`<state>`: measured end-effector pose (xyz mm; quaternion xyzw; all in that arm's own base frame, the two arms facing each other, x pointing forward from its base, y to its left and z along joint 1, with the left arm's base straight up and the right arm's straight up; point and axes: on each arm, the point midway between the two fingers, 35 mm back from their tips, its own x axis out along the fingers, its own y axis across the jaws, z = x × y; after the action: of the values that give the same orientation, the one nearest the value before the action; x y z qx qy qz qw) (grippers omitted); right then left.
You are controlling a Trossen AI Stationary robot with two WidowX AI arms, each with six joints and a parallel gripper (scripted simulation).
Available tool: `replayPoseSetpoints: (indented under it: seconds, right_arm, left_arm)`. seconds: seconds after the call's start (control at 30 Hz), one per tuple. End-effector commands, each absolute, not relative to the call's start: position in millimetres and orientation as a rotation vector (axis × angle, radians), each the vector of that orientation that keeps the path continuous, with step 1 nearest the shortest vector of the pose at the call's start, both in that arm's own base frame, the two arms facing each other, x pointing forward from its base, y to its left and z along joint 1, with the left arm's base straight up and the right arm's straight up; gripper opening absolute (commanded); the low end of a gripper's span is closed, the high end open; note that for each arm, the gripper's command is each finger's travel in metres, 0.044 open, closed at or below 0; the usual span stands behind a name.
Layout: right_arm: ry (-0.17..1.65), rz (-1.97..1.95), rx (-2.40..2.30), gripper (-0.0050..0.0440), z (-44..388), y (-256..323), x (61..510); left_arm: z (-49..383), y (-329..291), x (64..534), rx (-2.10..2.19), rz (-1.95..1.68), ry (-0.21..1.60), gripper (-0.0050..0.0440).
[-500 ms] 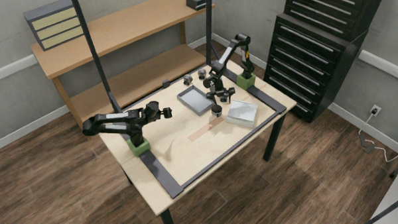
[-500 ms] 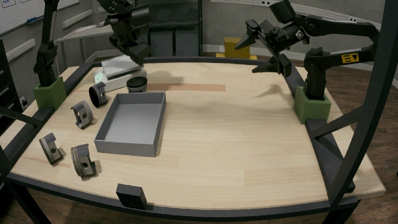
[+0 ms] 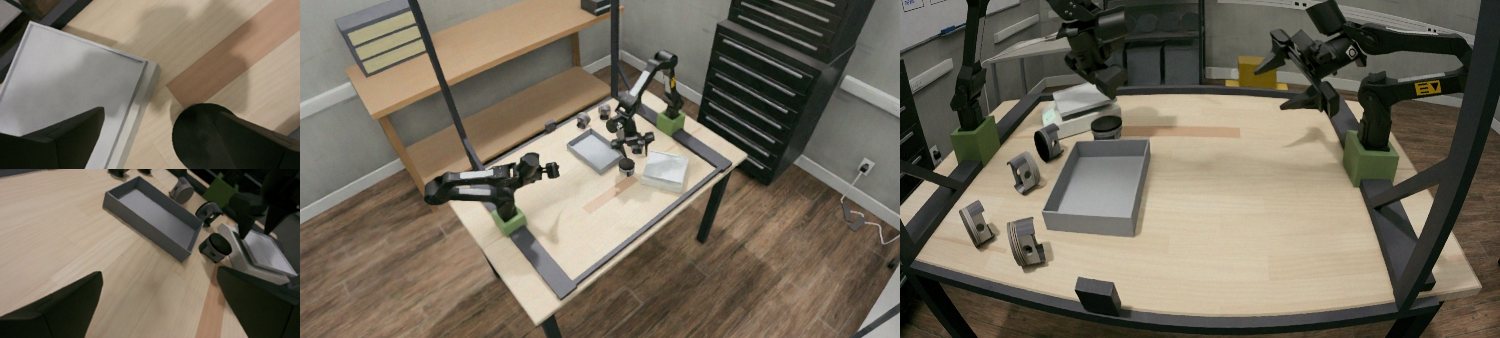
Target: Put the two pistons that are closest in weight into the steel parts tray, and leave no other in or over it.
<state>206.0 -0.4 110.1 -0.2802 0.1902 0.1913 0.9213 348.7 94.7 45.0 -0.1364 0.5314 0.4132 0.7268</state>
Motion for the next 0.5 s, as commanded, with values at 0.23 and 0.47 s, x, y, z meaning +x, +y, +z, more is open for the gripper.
replayPoseSetpoints:
  seconds: [0.23,0.47]
  right_arm:
    - [0.407,0.248,-0.493,0.04,129,-30,220]
    - [0.425,0.097,-0.383,0.04,138,-62,229]
  left_arm:
    - [82,85,343,-0.321,0.767,1.05,0.0378]
    - [108,70,326,-0.307,0.613,0.944,0.0378]
